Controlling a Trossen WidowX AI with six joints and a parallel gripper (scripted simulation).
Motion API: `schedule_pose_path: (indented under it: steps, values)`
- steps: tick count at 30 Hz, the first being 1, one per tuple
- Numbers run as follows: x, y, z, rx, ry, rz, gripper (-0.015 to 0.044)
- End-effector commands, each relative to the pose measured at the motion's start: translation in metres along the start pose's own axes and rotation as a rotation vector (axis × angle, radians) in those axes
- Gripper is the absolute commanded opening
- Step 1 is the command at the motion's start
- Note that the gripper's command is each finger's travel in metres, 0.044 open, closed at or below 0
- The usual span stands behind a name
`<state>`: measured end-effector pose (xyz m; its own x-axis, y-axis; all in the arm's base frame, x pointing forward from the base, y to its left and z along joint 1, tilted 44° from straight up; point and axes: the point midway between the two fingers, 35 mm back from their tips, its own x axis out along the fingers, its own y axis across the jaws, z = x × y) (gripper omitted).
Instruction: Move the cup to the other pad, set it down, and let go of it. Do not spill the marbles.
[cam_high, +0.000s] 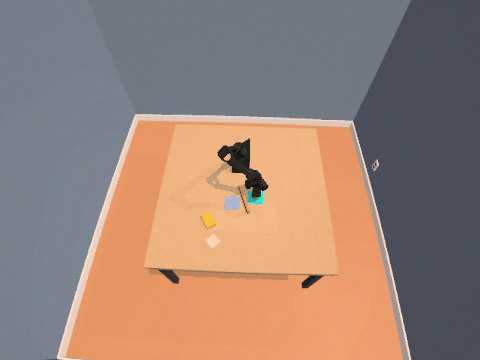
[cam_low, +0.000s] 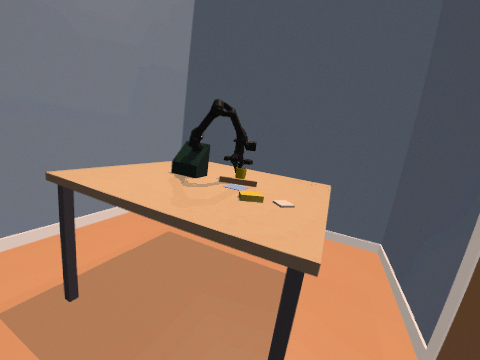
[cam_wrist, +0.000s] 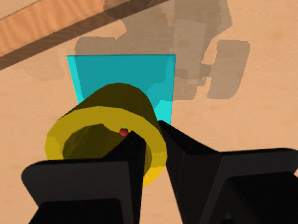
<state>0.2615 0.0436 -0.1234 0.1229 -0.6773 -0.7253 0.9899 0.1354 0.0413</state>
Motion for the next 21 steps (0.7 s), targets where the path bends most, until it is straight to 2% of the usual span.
schedule_pose_path:
  steps: [1, 19, 21]
  values:
    - [0.0076, -0.0038, 0.0007, -0.013, -0.009, -0.006, 0.0000]
    - [0.0083, -0.0015, 0.0006, -0.001, -0.002, -0.002, 0.0000]
    - [0.0083, -0.0015, 0.0006, -0.001, -0.002, -0.002, 0.0053]
